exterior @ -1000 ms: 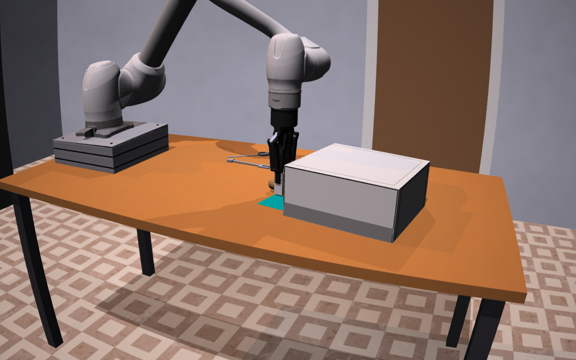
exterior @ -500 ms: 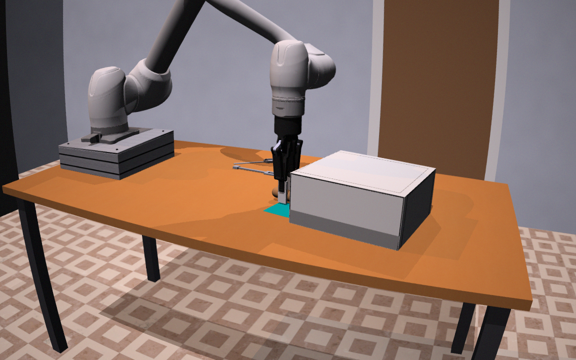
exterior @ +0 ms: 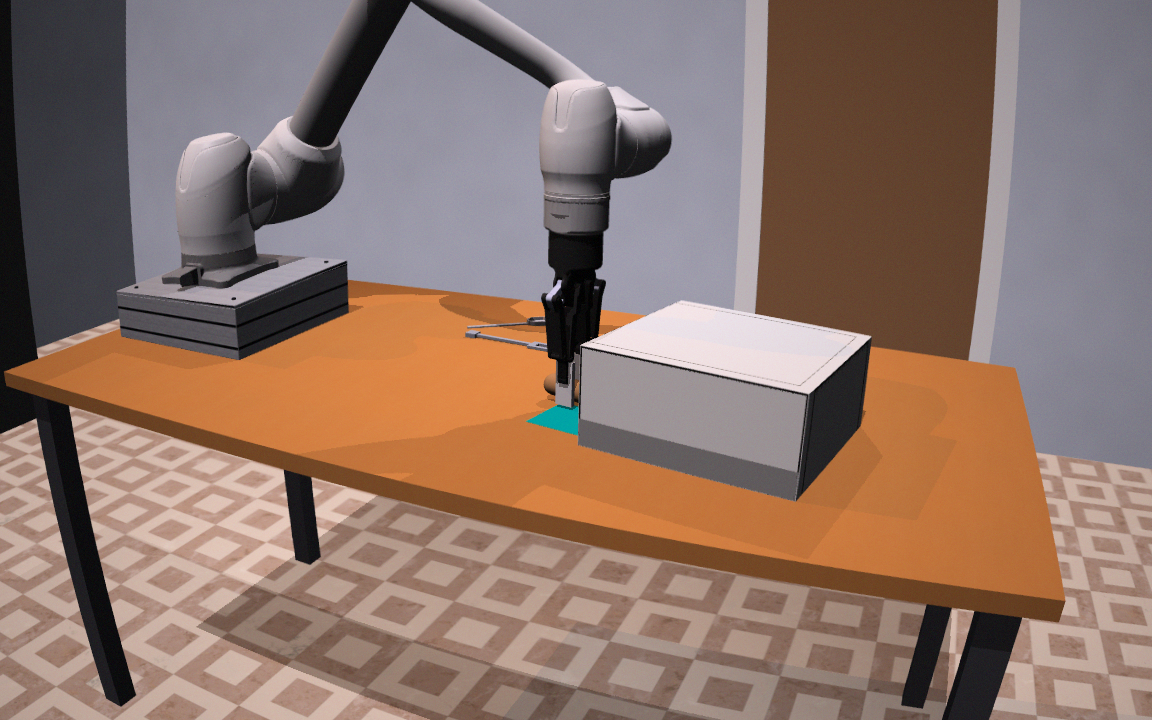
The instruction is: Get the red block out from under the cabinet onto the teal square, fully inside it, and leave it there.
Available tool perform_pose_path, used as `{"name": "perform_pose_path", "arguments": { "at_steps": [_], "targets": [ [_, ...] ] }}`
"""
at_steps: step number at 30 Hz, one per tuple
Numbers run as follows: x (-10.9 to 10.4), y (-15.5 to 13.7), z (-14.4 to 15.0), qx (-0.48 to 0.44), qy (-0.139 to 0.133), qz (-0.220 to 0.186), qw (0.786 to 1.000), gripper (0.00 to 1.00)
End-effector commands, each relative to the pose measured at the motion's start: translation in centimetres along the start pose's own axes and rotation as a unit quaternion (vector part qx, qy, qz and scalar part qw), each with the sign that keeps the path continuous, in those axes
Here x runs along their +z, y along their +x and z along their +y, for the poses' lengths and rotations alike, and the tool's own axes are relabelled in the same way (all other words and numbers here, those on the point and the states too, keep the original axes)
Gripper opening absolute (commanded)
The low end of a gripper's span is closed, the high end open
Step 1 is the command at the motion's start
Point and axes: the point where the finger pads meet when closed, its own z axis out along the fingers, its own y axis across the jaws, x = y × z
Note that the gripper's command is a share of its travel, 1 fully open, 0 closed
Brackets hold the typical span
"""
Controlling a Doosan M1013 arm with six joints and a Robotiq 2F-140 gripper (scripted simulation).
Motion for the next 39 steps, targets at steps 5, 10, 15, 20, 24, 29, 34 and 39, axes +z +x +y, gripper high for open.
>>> {"name": "perform_pose_path", "arguments": {
  "at_steps": [5, 10, 15, 20, 24, 29, 34, 39],
  "targets": [
    [-0.02, 0.0, 0.0, 0.0, 0.0, 0.0, 1.0, 0.0],
    [-0.02, 0.0, 0.0, 0.0, 0.0, 0.0, 1.0, 0.0],
    [-0.02, 0.0, 0.0, 0.0, 0.0, 0.0, 1.0, 0.0],
    [-0.02, 0.0, 0.0, 0.0, 0.0, 0.0, 1.0, 0.0],
    [-0.02, -0.01, 0.0, 0.0, 0.0, 0.0, 1.0, 0.0],
    [-0.02, -0.08, 0.0, 0.0, 0.0, 0.0, 1.0, 0.0],
    [-0.02, -0.17, 0.0, 0.0, 0.0, 0.0, 1.0, 0.0],
    [-0.02, -0.4, -0.01, 0.0, 0.0, 0.0, 1.0, 0.0]
  ]
}}
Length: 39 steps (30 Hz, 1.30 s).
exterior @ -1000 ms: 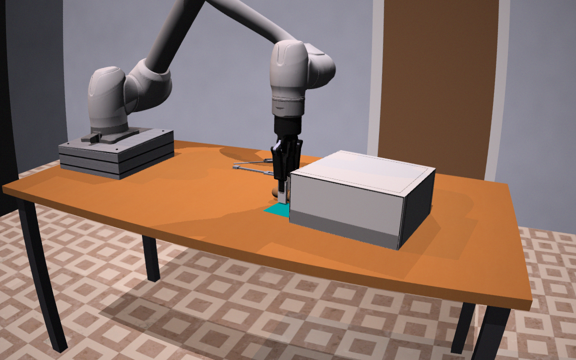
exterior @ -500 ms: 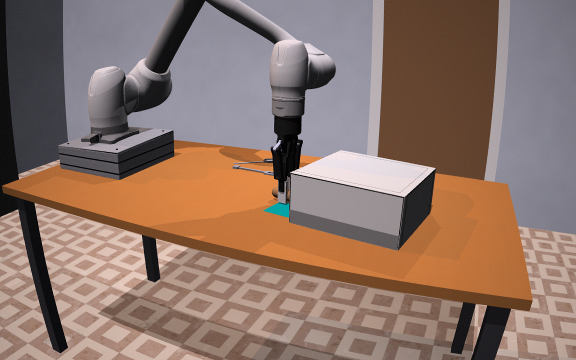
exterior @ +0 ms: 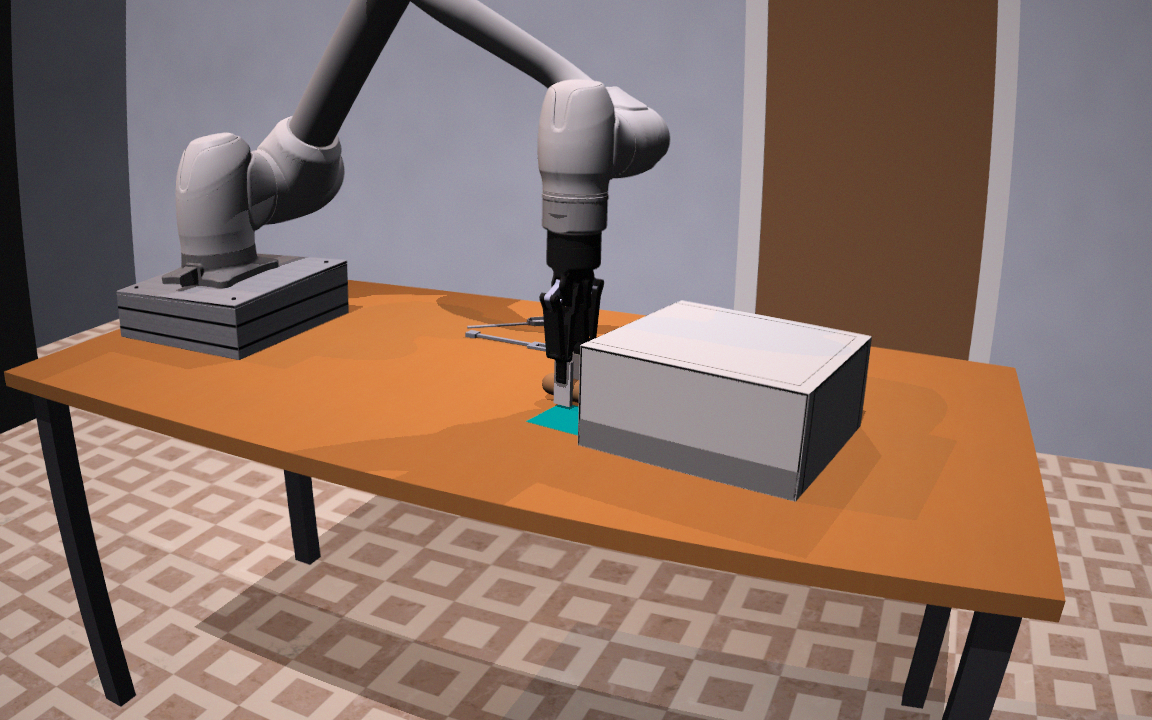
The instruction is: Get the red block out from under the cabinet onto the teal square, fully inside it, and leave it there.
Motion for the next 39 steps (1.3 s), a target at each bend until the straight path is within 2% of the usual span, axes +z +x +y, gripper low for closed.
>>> {"name": "perform_pose_path", "arguments": {
  "at_steps": [1, 27, 39],
  "targets": [
    [0.0, -0.2, 0.0, 0.0, 0.0, 0.0, 1.0, 0.0],
    [0.0, -3.0, 0.0, 0.0, 0.0, 0.0, 1.0, 0.0],
    [0.0, -5.8, 0.0, 0.0, 0.0, 0.0, 1.0, 0.0]
  ]
}}
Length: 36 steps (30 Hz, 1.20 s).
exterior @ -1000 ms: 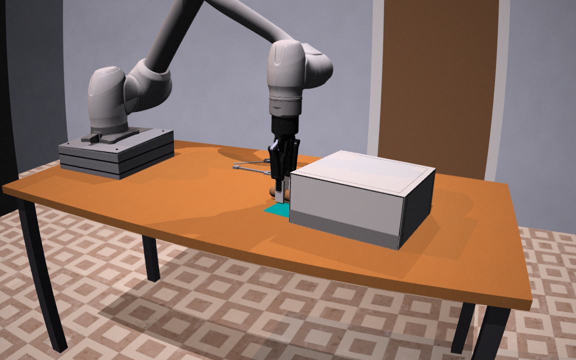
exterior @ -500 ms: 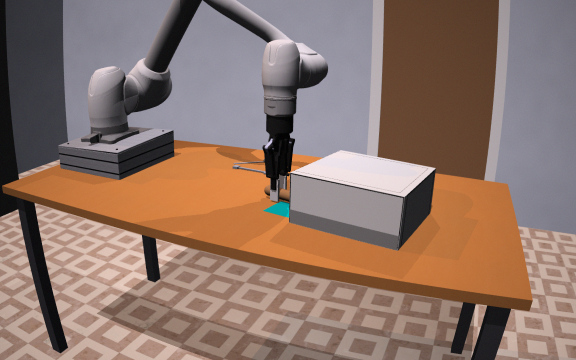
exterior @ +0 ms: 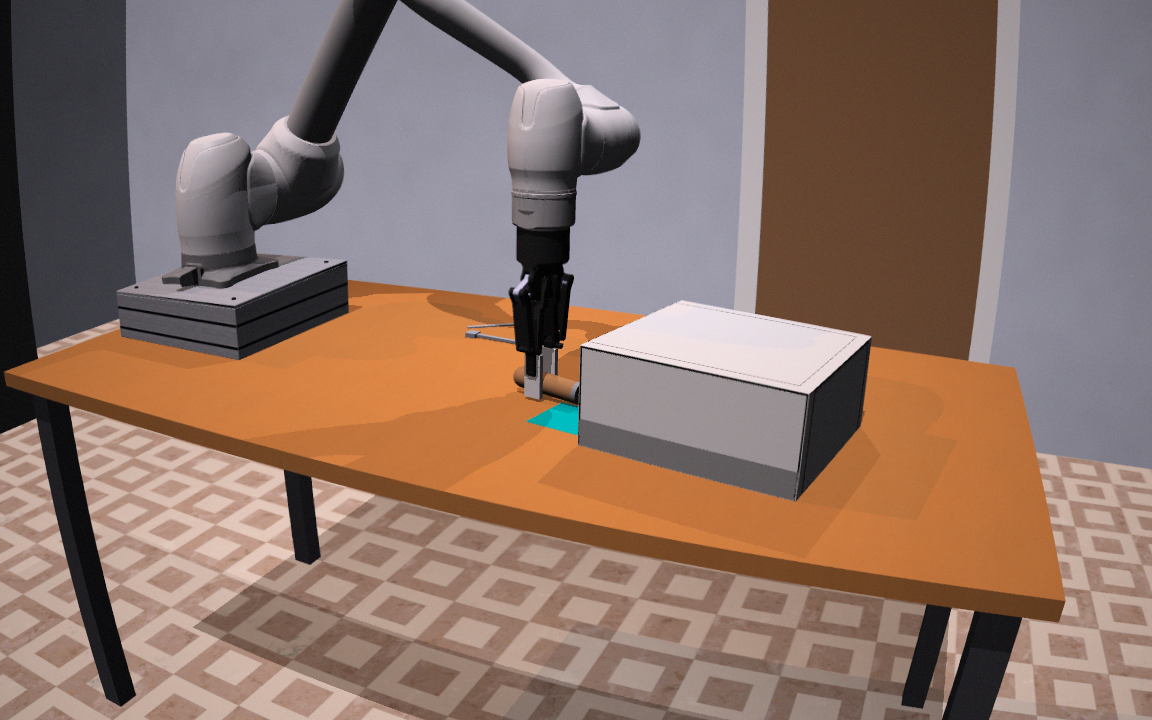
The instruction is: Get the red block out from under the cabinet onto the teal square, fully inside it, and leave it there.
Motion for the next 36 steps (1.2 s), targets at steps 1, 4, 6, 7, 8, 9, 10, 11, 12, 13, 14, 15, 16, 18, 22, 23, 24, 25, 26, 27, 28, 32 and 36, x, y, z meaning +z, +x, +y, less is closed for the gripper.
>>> {"name": "perform_pose_path", "arguments": {
  "at_steps": [1, 4, 6, 7, 8, 9, 10, 11, 12, 13, 14, 15, 16, 18, 22, 23, 24, 25, 26, 27, 28, 32, 36],
  "targets": [
    [0.0, -0.9, 0.0, 0.0, 0.0, 0.0, 1.0, 0.0],
    [0.0, -1.5, 0.0, 0.0, 0.0, 0.0, 1.0, 0.0],
    [0.0, -1.7, 0.0, 0.0, 0.0, 0.0, 1.0, 0.0],
    [0.0, -2.0, 0.0, 0.0, 0.0, 0.0, 1.0, 0.0],
    [0.0, -2.3, 0.0, 0.0, 0.0, 0.0, 1.0, 0.0],
    [0.0, -2.6, 0.0, 0.0, 0.0, 0.0, 1.0, 0.0],
    [0.0, -2.9, 0.0, 0.0, 0.0, 0.0, 1.0, 0.0],
    [0.0, -3.2, 0.0, 0.0, 0.0, 0.0, 1.0, 0.0],
    [0.0, -3.5, 0.0, 0.0, 0.0, 0.0, 1.0, 0.0],
    [0.0, -3.8, 0.0, 0.0, 0.0, 0.0, 1.0, 0.0],
    [0.0, -4.1, 0.0, 0.0, 0.0, 0.0, 1.0, 0.0],
    [0.0, -4.4, 0.0, 0.0, 0.0, 0.0, 1.0, 0.0],
    [0.0, -4.7, 0.0, 0.0, 0.0, 0.0, 1.0, 0.0],
    [0.0, -5.3, 0.0, 0.0, 0.0, 0.0, 1.0, 0.0],
    [0.0, -5.9, 0.0, 0.0, 0.0, 0.0, 1.0, 0.0],
    [0.0, -6.2, 0.0, 0.0, 0.0, 0.0, 1.0, 0.0],
    [0.0, -6.5, 0.0, 0.0, 0.0, 0.0, 1.0, 0.0],
    [0.0, -6.9, 0.0, 0.0, 0.0, 0.0, 1.0, 0.0],
    [0.0, -7.2, 0.0, 0.0, 0.0, 0.0, 1.0, 0.0],
    [0.0, -7.5, 0.0, 0.0, 0.0, 0.0, 1.0, 0.0],
    [0.0, -7.8, 0.0, 0.0, 0.0, 0.0, 1.0, 0.0],
    [0.0, -9.0, 0.0, 0.0, 0.0, 0.0, 1.0, 0.0],
    [0.0, -10.3, 0.0, 0.0, 0.0, 0.0, 1.0, 0.0]
  ]
}}
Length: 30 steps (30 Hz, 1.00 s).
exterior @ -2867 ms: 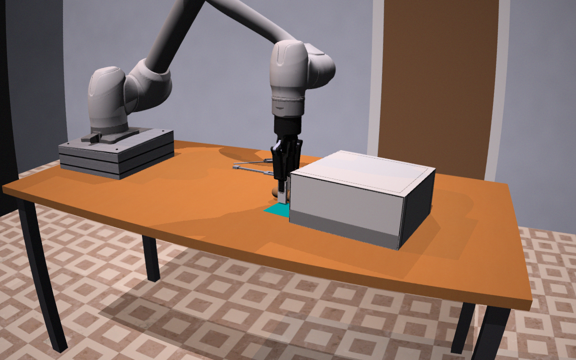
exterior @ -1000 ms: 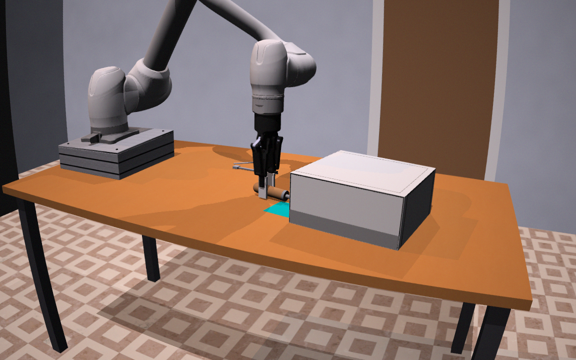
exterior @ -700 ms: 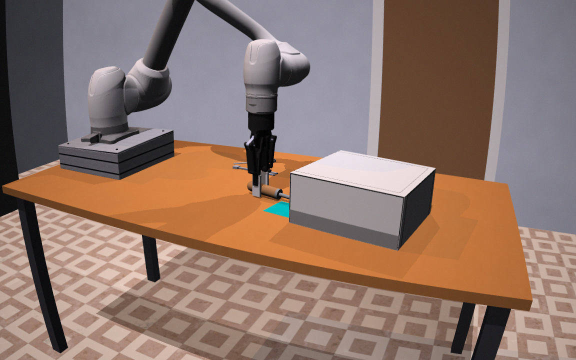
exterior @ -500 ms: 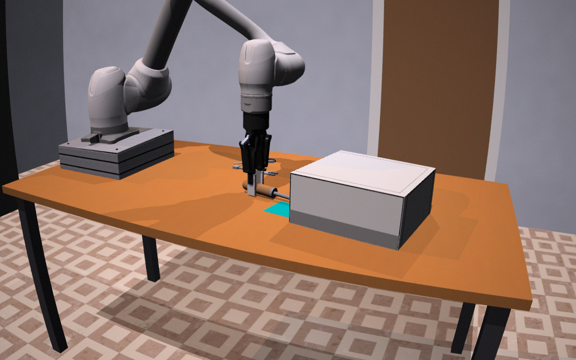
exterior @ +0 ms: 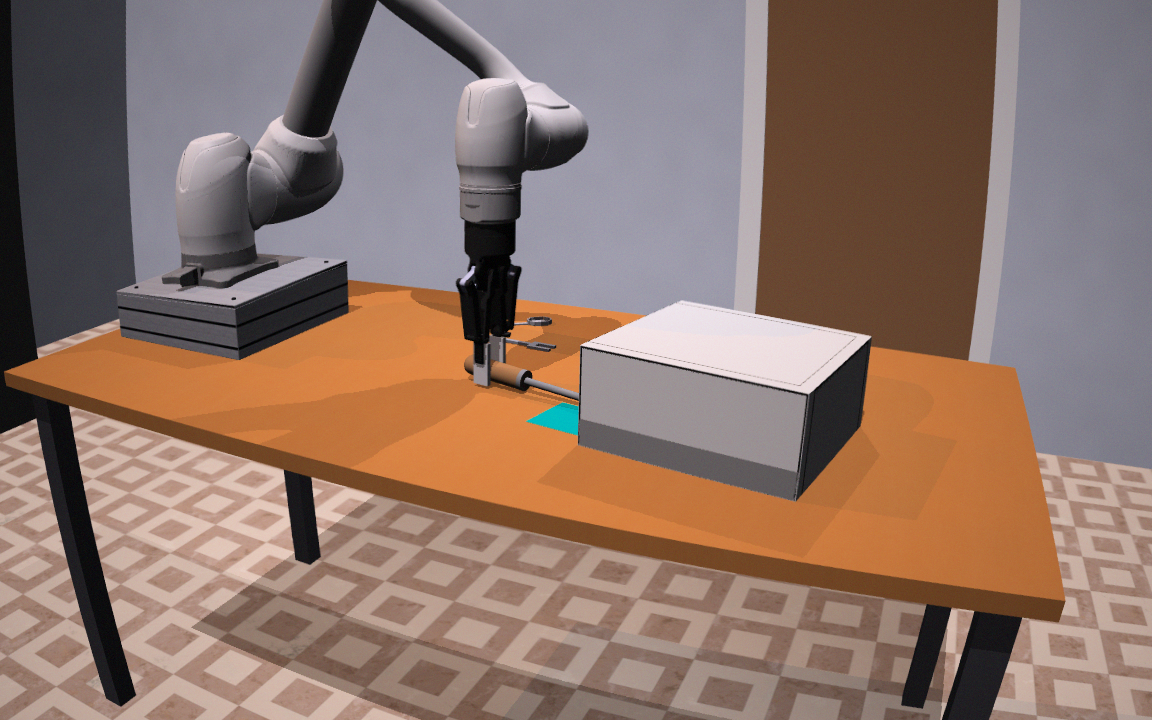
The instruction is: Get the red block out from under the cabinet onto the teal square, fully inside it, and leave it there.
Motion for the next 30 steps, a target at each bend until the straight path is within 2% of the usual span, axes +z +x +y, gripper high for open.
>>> {"name": "perform_pose_path", "arguments": {
  "at_steps": [1, 30],
  "targets": [
    [0.0, -1.1, 0.0, 0.0, 0.0, 0.0, 1.0, 0.0],
    [0.0, -7.1, 0.0, 0.0, 0.0, 0.0, 1.0, 0.0]
  ]
}}
